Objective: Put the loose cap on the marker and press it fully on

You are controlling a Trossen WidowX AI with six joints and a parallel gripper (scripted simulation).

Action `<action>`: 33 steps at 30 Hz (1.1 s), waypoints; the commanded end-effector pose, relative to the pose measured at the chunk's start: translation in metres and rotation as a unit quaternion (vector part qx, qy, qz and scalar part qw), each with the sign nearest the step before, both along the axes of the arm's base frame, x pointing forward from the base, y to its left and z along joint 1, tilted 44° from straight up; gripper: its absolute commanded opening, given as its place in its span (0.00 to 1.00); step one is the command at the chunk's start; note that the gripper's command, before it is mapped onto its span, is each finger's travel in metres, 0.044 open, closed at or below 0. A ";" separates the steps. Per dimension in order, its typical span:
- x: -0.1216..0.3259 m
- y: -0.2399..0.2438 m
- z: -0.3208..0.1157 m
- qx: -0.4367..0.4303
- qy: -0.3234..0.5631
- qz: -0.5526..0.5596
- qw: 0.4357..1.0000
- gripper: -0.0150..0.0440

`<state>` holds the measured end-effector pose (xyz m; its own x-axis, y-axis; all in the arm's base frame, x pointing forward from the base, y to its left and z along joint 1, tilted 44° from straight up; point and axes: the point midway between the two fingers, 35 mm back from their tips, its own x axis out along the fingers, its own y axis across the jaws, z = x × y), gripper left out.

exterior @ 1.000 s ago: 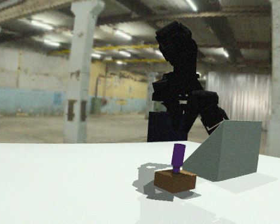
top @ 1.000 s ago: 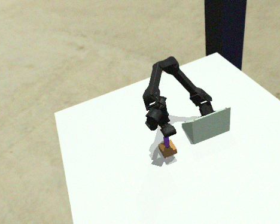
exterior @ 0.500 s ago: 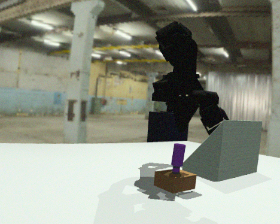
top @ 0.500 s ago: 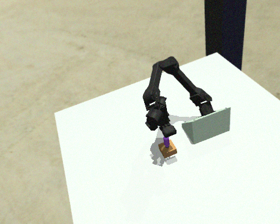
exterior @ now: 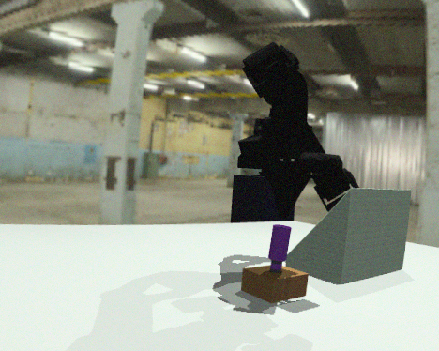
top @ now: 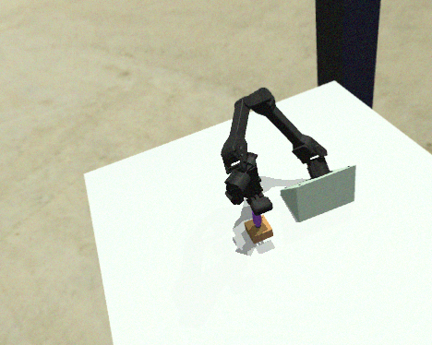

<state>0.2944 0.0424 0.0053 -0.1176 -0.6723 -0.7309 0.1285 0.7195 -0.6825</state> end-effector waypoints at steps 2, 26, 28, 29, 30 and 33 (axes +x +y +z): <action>-0.001 -0.005 -0.005 -0.003 0.001 0.004 1.000 0.25; 0.009 0.037 0.038 0.001 0.000 0.002 1.000 0.25; 0.008 0.048 0.050 0.001 0.000 0.002 1.000 0.25; 0.008 0.049 0.052 0.001 0.000 0.002 1.000 0.25; 0.008 0.049 0.052 0.001 0.000 0.002 1.000 0.25; 0.008 0.049 0.052 0.001 0.000 0.002 1.000 0.30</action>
<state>0.3037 0.0897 0.0544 -0.1010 -0.6734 -0.7324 0.1193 0.7226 -0.6809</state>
